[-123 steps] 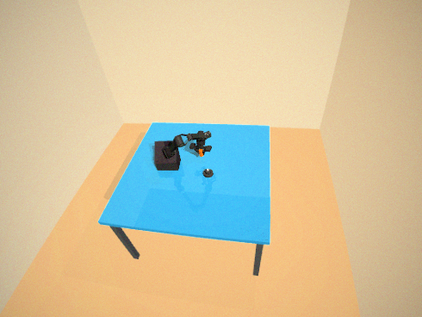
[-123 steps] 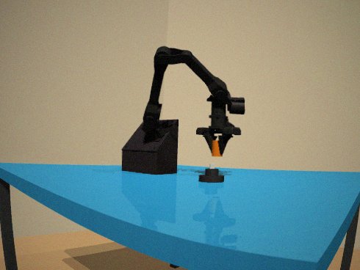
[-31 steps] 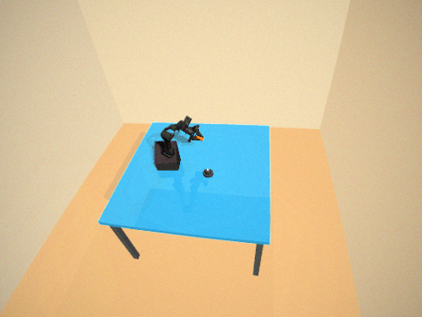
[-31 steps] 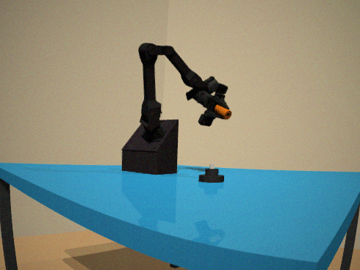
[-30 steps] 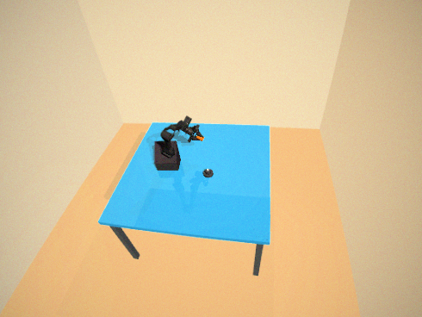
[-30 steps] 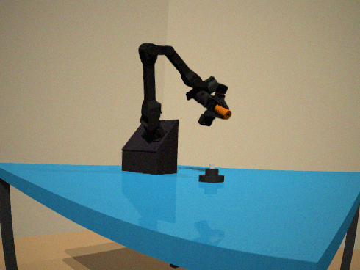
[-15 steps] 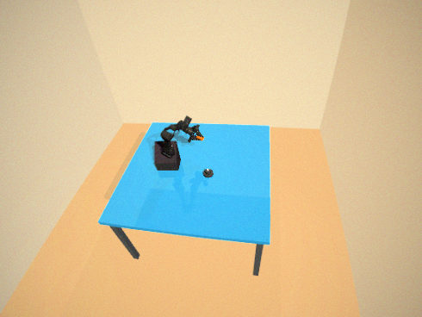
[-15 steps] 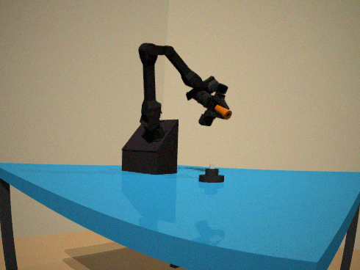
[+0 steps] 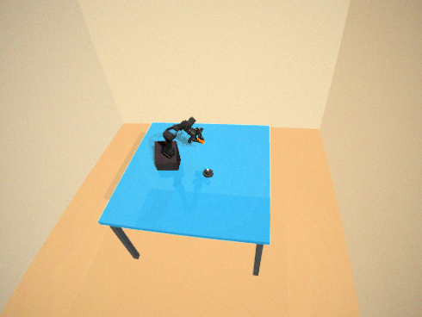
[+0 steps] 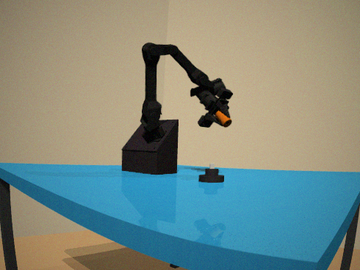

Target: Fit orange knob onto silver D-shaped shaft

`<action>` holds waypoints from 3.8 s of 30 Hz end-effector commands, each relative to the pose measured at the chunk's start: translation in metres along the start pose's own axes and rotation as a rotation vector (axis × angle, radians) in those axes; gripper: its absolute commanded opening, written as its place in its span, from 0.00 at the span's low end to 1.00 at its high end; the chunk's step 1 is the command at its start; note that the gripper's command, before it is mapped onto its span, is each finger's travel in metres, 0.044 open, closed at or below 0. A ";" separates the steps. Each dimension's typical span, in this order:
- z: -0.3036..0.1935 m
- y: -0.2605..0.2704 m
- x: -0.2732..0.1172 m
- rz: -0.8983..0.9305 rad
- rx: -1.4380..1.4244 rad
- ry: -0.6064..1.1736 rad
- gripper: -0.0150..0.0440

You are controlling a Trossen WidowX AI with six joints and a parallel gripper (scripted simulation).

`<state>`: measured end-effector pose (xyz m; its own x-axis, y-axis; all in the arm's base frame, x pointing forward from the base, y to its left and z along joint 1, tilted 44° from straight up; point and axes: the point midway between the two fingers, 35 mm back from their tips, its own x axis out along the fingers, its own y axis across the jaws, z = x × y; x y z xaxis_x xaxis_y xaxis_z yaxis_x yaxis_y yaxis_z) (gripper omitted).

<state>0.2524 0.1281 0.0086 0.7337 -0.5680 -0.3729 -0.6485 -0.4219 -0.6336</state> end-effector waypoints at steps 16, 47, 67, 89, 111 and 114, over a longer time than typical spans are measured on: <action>0.000 0.016 0.037 0.507 0.015 0.001 0.25; 0.008 0.091 0.138 0.792 0.027 -0.002 0.25; 0.007 0.113 0.163 0.807 0.035 0.003 0.61; 0.009 0.071 0.124 0.803 0.032 -0.001 0.88; 0.009 0.072 0.125 0.802 0.030 0.001 1.00; 0.009 0.076 0.128 0.802 0.030 0.001 1.00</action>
<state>0.3012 0.0342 -0.0887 0.0498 -0.6841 -0.7277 -0.9700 0.1404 -0.1983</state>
